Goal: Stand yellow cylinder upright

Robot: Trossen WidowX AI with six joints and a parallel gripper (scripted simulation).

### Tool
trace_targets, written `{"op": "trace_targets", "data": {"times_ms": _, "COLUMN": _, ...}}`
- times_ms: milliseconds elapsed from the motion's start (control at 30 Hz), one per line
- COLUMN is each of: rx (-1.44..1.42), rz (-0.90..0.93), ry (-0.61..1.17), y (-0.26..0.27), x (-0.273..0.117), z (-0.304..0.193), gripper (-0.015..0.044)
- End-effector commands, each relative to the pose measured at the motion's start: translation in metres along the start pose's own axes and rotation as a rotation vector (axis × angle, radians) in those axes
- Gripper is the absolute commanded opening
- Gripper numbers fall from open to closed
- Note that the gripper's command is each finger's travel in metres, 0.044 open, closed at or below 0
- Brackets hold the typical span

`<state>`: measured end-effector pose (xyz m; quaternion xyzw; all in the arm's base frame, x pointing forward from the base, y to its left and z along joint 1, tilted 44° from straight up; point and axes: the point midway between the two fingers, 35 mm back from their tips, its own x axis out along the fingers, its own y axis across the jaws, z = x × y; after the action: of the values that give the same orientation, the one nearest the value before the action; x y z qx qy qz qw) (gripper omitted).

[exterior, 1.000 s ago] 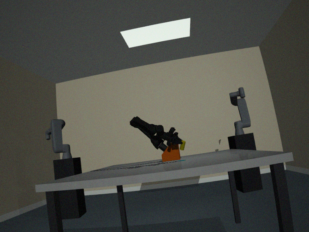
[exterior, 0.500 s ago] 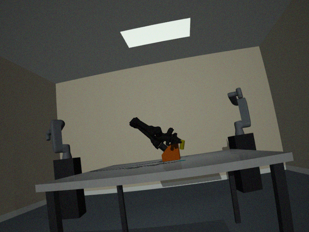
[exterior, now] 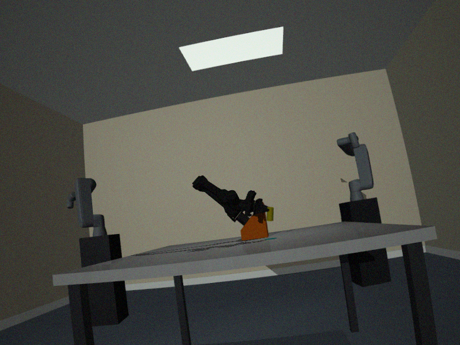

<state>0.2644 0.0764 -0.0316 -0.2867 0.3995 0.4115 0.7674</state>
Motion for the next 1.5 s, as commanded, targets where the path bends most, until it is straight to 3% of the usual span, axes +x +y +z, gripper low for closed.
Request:
{"op": "trace_targets", "data": {"times_ms": 0, "rx": -0.015, "rz": -0.003, "ry": -0.025, "y": 0.003, "x": -0.002, "z": 0.0, "gripper": 0.0105}}
{"op": "trace_targets", "data": {"times_ms": 1033, "rx": -0.142, "rz": -0.102, "ry": -0.216, "y": 0.006, "x": -0.023, "z": 0.004, "gripper": 0.0105}}
{"op": "trace_targets", "data": {"times_ms": 1467, "rx": -0.145, "rz": -0.105, "ry": -0.22, "y": 0.006, "x": -0.023, "z": 0.004, "gripper": 0.0105}}
